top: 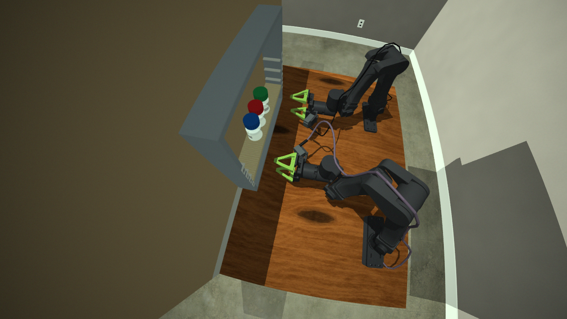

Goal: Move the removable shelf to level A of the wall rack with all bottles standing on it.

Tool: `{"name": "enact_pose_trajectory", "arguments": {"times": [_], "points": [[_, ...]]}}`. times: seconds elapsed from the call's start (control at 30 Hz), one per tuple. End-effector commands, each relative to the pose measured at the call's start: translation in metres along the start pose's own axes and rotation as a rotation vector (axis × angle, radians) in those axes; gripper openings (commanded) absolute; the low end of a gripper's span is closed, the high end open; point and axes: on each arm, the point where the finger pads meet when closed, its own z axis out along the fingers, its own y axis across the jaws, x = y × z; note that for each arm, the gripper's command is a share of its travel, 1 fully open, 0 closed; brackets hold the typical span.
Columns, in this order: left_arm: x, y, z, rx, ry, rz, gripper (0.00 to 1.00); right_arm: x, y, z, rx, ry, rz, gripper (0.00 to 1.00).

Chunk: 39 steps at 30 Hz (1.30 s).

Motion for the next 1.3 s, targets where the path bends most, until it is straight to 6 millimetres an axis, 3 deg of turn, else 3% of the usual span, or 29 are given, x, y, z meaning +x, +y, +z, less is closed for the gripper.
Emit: {"name": "enact_pose_trajectory", "arguments": {"times": [0.0,1.27], "points": [[-0.0013,0.0196,-0.0052,-0.040,-0.001,-0.024,1.00,-0.0001,-0.0210,-0.0053,0.057,0.001,0.033,1.00],[-0.0013,0.0193,-0.0118,-0.040,-0.001,-0.024,1.00,-0.0001,-0.0206,-0.0119,0.057,0.001,0.033,1.00]]}}
